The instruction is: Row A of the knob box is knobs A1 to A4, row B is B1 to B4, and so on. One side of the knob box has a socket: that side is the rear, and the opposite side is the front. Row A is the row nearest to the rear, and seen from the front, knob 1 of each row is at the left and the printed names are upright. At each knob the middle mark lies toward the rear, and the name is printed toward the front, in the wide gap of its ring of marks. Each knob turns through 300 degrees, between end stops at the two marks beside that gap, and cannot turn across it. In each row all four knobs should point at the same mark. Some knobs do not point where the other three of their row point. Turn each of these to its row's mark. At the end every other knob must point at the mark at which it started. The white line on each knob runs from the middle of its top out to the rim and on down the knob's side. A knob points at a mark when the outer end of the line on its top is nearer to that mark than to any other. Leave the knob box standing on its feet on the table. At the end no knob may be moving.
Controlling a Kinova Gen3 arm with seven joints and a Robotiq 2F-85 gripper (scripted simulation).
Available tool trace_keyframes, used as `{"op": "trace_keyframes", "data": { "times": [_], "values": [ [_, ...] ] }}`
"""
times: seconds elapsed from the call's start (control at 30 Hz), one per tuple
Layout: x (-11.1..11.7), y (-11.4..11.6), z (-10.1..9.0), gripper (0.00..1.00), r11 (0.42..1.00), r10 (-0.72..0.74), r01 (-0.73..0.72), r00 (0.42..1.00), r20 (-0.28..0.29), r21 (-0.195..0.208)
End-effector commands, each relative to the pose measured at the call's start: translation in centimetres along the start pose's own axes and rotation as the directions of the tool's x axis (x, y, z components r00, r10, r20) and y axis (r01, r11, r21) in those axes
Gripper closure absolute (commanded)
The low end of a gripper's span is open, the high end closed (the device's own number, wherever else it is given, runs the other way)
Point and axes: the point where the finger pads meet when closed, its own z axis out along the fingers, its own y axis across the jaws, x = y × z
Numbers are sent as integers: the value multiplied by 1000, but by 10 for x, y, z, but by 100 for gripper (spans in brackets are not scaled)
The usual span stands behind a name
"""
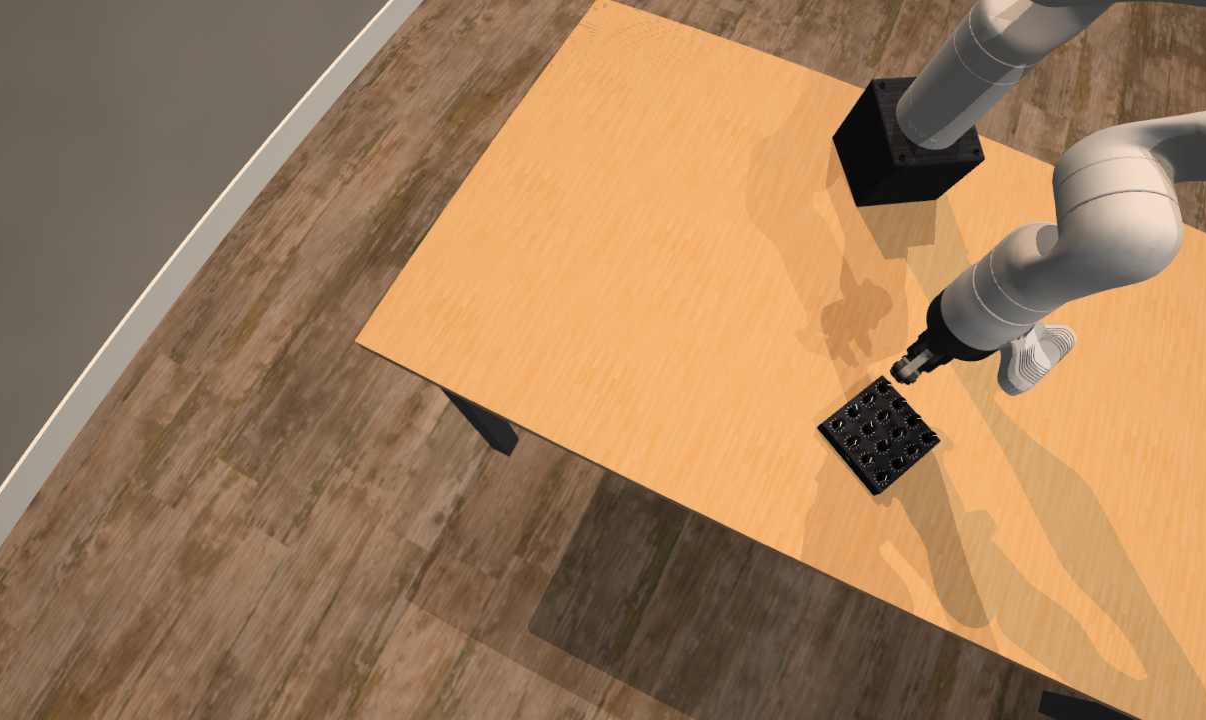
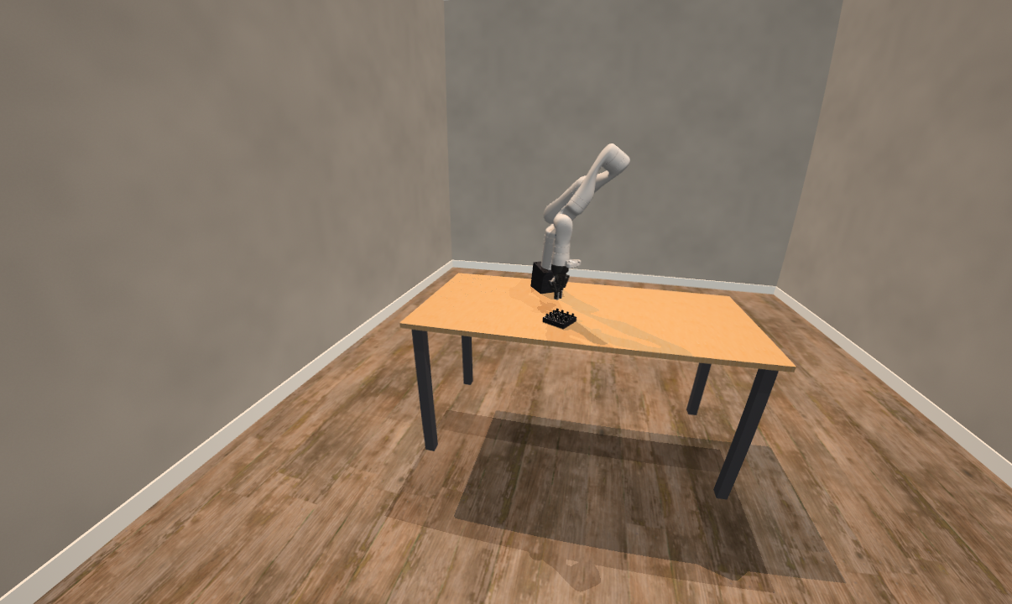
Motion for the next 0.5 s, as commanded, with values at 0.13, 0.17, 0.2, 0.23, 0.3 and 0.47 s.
{"op": "trace_keyframes", "data": {
  "times": [0.13,0.17,0.2,0.23,0.3,0.47],
  "values": [
    [1,0,-1,81,998,56,-56,998,0,0],
    [1,0,-1,81,998,67,-67,998,0,0],
    [1,0,-1,81,997,78,-78,997,0,0],
    [1,0,-1,81,996,87,-87,996,0,0],
    [1,0,-2,81,995,103,-103,995,0,0],
    [1,0,-2,81,992,126,-126,992,-1,0]
  ]
}}
